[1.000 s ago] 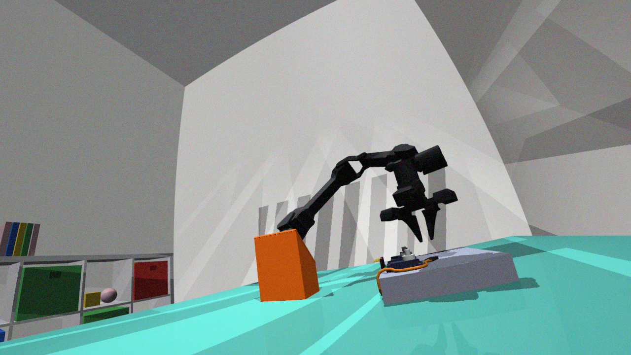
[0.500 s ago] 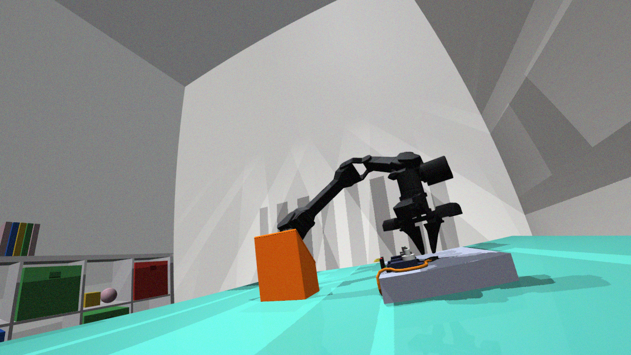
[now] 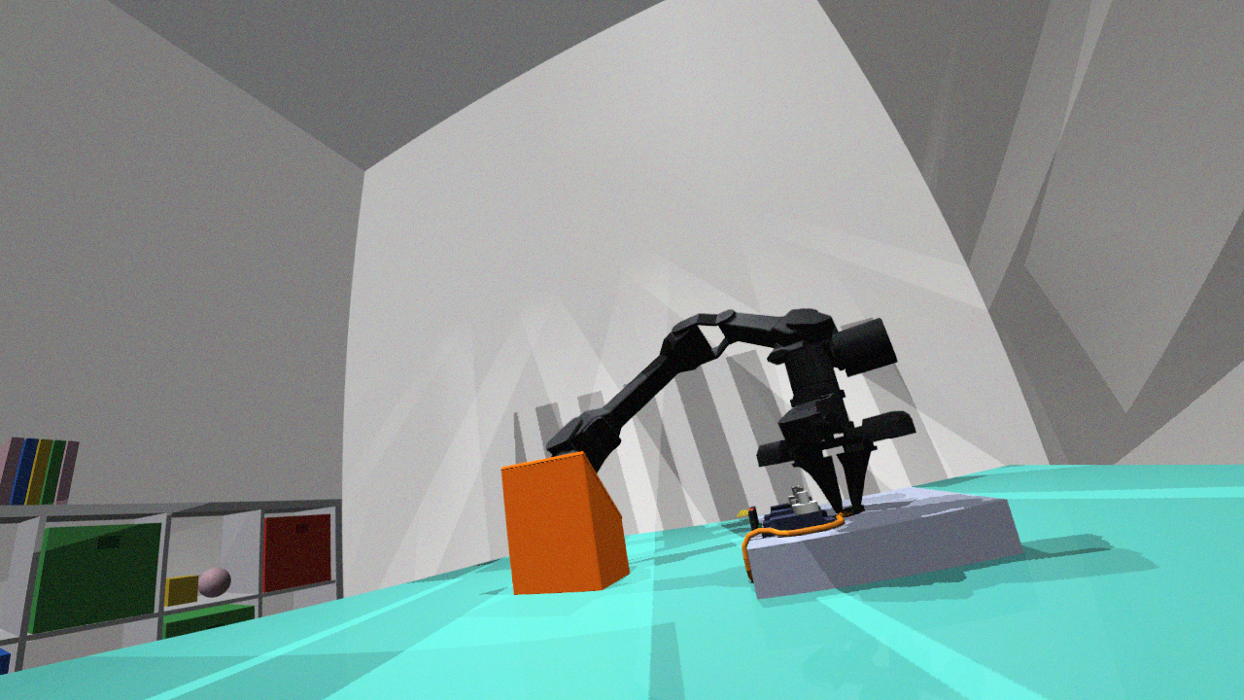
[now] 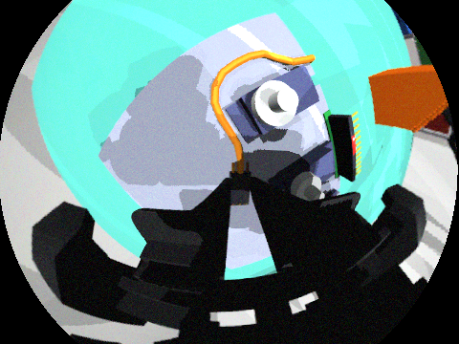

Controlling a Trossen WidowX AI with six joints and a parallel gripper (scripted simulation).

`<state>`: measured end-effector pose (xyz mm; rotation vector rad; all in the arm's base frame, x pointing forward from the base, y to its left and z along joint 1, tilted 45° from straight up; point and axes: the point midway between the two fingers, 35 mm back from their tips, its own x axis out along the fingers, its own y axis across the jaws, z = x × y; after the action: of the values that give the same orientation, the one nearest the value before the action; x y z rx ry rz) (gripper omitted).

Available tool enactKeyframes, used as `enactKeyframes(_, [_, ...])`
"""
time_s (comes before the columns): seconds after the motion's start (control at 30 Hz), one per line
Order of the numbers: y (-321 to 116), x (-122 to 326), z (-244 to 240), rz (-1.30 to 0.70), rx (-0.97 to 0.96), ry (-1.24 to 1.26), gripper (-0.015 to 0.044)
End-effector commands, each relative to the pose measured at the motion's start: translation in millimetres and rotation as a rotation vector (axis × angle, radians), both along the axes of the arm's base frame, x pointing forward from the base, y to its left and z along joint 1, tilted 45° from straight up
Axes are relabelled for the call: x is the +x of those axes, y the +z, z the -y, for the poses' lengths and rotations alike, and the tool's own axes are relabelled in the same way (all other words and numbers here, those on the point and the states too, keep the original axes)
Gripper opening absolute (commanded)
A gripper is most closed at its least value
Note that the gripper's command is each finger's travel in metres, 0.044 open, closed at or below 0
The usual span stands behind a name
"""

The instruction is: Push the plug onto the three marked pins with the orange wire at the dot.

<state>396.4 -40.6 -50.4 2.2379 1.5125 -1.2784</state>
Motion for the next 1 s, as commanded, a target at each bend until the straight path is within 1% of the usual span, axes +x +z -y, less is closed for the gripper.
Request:
enactKeyframes(0.0, [-0.4,0.1,-0.8,-0.002,0.005,-0.005,0.0030])
enactKeyframes(0.17, [0.4,0.1,0.1,-0.002,0.005,-0.005,0.0000])
enactKeyframes(0.3, [11.2,-1.1,11.5,-0.002,0.003,-0.006,0.0000])
enactKeyframes(0.5, [40.1,-7.1,39.2,-0.002,0.003,-0.005,0.0000])
enactKeyframes(0.7, [41.4,-13.1,40.8,-0.025,0.006,-0.029,0.0000])
enactKeyframes(0.97, [43.0,-41.1,42.2,-0.132,0.022,-0.139,0.0000])
